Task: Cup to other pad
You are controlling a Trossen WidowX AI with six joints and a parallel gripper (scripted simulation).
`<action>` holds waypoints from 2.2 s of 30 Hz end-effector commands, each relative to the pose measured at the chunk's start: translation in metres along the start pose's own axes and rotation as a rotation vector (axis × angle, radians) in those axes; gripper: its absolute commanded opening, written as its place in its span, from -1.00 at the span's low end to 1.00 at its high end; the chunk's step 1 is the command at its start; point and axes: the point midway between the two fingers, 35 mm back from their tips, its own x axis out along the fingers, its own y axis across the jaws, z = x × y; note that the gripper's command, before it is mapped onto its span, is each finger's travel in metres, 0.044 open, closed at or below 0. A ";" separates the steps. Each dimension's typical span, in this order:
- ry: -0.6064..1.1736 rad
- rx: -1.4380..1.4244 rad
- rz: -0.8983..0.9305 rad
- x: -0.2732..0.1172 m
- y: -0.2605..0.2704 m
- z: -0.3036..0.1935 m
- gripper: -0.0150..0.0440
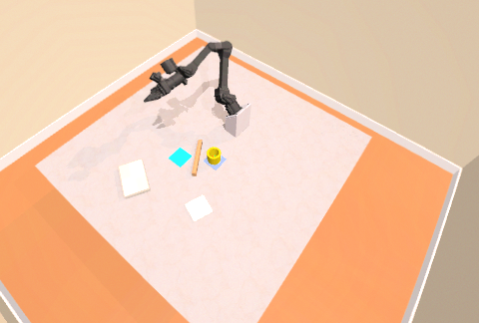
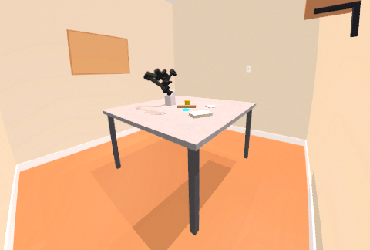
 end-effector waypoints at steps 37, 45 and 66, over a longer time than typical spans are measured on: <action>1.724 -1.840 0.704 -0.120 0.048 -0.359 0.07; 1.723 -1.839 0.704 -0.118 0.046 -0.360 0.07; 1.721 -1.839 0.706 -0.115 0.021 -0.384 0.07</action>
